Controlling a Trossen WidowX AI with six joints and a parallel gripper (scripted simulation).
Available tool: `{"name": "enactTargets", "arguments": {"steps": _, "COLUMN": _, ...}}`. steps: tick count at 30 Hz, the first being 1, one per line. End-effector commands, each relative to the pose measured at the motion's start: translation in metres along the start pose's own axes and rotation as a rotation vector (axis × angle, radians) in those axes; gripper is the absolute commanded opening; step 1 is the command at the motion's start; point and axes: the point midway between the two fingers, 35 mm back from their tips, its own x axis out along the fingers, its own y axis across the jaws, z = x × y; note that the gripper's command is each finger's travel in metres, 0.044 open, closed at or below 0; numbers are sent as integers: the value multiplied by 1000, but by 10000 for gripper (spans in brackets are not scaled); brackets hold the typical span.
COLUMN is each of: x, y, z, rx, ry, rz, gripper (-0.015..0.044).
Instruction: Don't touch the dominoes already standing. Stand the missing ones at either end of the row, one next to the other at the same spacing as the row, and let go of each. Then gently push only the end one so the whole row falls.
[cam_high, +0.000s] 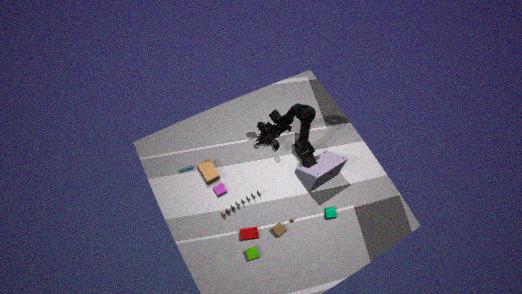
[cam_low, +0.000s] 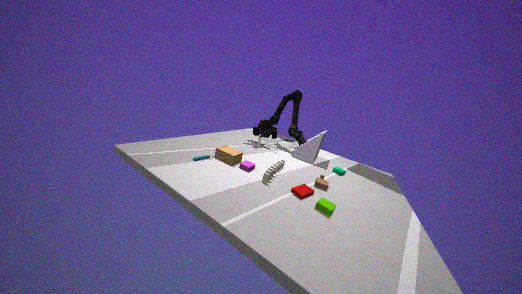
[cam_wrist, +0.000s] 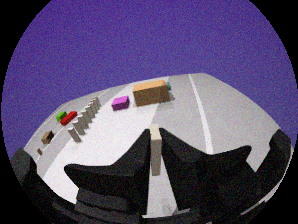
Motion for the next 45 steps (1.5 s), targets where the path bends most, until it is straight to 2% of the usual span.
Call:
{"name": "enactTargets", "arguments": {"steps": 1, "x": -7, "y": 2, "z": 4, "rx": -65, "ry": -53, "rz": -18, "gripper": 24}}
{"name": "enactTargets", "arguments": {"steps": 6, "x": -17, "y": 4, "z": 10, "rx": -153, "ry": -116, "rz": -43, "gripper": 24}}
{"name": "enactTargets", "arguments": {"steps": 25, "x": -18, "y": 4, "z": 10, "rx": -157, "ry": -115, "rz": -45, "gripper": 24}}
{"name": "enactTargets", "arguments": {"steps": 29, "x": -19, "y": -14, "z": 0, "rx": -166, "ry": -55, "rz": -65, "gripper": 24}}
{"name": "enactTargets", "arguments": {"steps": 45, "x": -10, "y": -18, "z": -29, "rx": -159, "ry": -77, "rz": -58, "gripper": 24}}
